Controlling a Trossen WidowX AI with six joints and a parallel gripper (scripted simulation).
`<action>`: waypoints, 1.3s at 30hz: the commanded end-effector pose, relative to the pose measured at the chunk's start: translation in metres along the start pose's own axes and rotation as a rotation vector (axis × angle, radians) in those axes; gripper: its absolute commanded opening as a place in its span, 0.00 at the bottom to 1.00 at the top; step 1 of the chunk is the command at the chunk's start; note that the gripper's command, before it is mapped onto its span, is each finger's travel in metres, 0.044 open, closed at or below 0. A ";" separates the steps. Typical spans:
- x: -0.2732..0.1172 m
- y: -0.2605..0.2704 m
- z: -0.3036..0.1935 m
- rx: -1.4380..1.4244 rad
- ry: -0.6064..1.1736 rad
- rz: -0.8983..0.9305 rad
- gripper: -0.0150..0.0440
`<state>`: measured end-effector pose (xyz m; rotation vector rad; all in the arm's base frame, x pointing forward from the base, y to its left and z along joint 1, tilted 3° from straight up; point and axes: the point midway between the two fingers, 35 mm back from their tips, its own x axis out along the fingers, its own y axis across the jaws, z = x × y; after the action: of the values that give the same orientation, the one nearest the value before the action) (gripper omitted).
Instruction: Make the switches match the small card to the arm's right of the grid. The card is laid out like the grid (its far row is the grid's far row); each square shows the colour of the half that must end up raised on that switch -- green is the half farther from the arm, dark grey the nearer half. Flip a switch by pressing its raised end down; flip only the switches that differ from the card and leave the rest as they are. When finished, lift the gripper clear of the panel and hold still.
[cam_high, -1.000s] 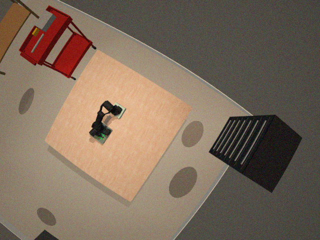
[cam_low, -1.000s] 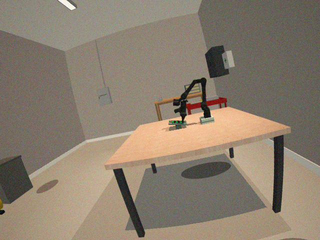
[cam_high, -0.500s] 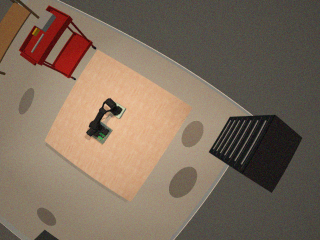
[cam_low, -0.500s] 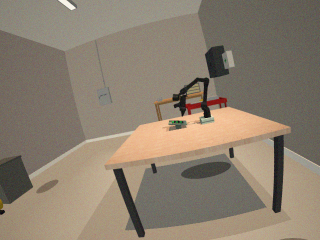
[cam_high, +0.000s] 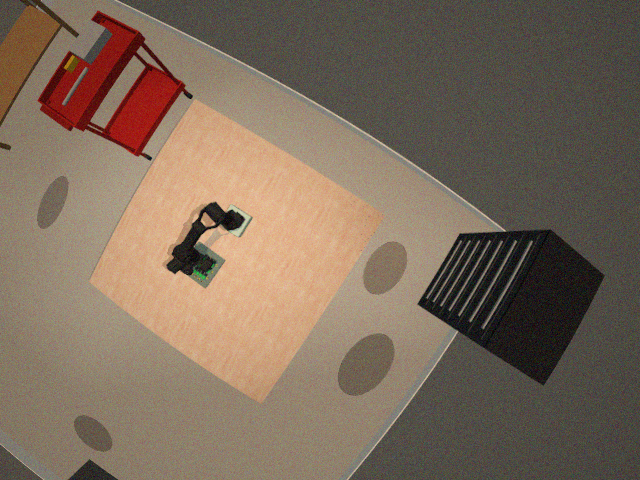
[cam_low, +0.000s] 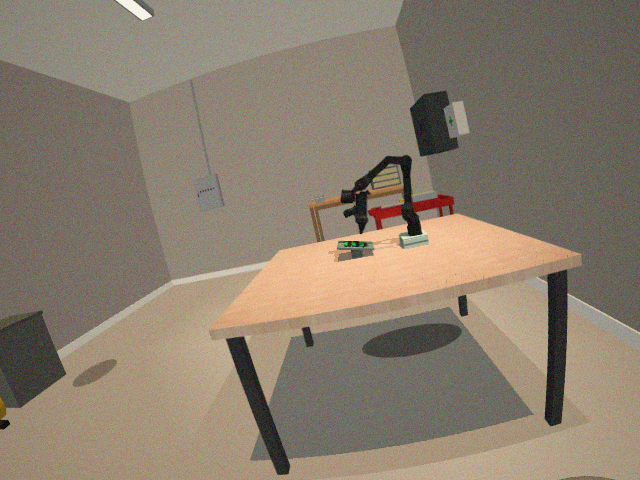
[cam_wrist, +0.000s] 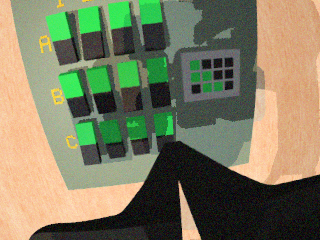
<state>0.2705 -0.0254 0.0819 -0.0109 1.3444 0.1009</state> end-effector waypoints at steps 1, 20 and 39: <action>0.014 0.000 -0.002 -0.001 0.019 0.002 0.25; 0.038 0.000 -0.002 -0.001 0.019 0.003 0.25; 0.038 0.000 -0.002 -0.001 0.019 0.003 0.25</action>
<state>0.2767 -0.0224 0.0445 -0.0124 1.3640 0.1105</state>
